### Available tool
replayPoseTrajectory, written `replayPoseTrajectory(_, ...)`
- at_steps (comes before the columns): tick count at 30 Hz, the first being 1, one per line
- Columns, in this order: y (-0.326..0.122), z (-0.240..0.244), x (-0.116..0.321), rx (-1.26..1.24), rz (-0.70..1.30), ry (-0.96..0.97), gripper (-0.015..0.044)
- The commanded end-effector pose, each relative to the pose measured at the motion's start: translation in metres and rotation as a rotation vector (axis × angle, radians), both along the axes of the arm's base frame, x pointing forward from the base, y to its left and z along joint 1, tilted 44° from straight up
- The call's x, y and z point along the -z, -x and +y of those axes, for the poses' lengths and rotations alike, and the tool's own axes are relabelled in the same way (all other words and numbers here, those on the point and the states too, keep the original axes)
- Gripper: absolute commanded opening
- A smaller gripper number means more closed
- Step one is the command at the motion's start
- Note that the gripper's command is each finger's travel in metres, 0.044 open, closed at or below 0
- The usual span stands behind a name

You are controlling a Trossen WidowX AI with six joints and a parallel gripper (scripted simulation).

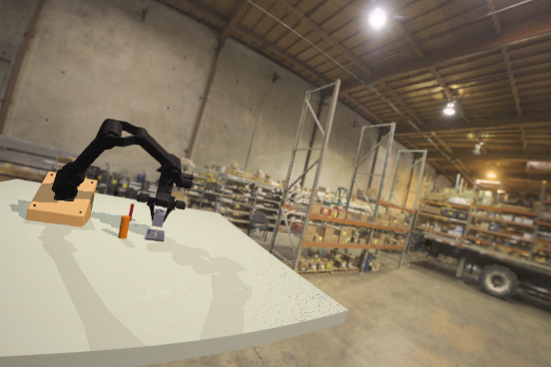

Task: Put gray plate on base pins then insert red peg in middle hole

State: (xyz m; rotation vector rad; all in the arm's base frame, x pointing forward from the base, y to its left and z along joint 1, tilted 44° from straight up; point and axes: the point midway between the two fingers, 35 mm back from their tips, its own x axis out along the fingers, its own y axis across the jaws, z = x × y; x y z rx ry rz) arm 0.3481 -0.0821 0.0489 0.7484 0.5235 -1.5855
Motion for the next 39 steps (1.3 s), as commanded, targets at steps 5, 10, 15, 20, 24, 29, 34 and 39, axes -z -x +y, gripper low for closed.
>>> replayPoseTrajectory(5, 0.0, -0.001, -0.001, -0.003, 0.001, 0.003, 0.0)
replayPoseTrajectory(10, 0.0, -0.005, 0.004, -0.003, 0.001, 0.003, 0.0)
replayPoseTrajectory(15, 0.001, -0.012, 0.011, -0.003, 0.001, 0.004, 0.0)
replayPoseTrajectory(20, 0.001, -0.014, 0.013, -0.003, 0.001, 0.004, 0.0)
replayPoseTrajectory(24, 0.001, -0.019, 0.018, -0.003, 0.001, 0.004, 0.0)
replayPoseTrajectory(29, 0.001, -0.025, 0.024, -0.003, 0.001, 0.004, 0.0)
replayPoseTrajectory(34, 0.0, -0.026, 0.024, 0.001, -0.005, 0.001, 0.0)
replayPoseTrajectory(39, 0.0, -0.026, 0.024, 0.001, -0.005, 0.001, 0.0)
